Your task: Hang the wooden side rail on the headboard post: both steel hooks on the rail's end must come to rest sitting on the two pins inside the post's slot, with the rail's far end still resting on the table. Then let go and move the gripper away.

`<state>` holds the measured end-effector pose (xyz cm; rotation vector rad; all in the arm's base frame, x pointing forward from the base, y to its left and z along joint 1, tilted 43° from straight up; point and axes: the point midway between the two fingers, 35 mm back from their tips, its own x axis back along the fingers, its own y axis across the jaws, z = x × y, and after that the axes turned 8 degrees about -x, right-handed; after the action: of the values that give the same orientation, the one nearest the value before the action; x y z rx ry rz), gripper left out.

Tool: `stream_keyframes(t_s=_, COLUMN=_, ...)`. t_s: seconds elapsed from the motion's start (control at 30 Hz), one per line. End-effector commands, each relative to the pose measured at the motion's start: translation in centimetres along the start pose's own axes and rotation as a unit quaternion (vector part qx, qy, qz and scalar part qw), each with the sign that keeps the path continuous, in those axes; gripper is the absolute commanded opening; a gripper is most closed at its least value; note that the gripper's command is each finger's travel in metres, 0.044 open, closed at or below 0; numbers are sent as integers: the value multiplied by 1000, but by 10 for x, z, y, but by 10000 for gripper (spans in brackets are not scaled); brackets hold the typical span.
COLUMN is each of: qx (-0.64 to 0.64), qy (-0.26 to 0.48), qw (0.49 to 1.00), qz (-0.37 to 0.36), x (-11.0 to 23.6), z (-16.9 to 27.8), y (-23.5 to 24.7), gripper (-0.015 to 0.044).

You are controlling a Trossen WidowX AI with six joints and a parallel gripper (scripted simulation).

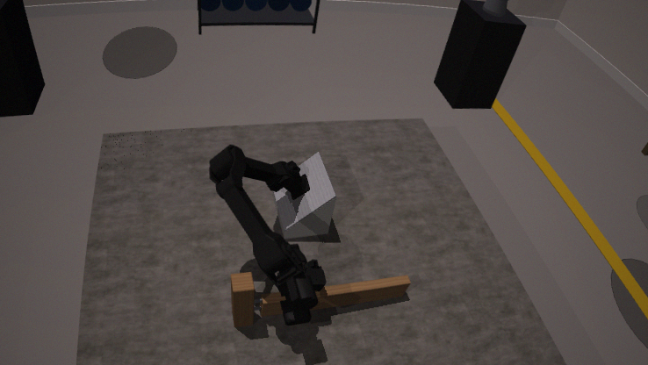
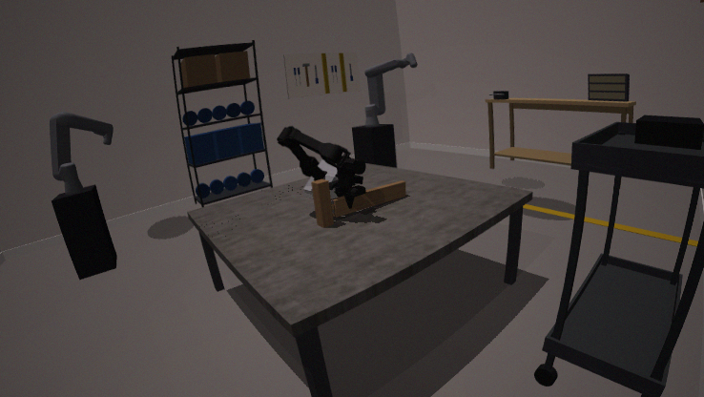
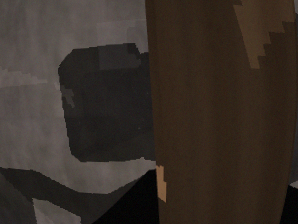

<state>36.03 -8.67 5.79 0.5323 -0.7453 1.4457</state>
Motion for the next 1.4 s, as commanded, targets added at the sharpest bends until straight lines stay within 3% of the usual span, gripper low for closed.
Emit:
stream_keyframes(t_s=0.0, qx=0, qy=0, qw=1000, qz=8, x=5, z=2, y=-3, gripper=0)
stream_keyframes(t_s=1.37, qx=0, qy=0, qw=1000, qz=8, x=6, z=6, y=-4, gripper=0)
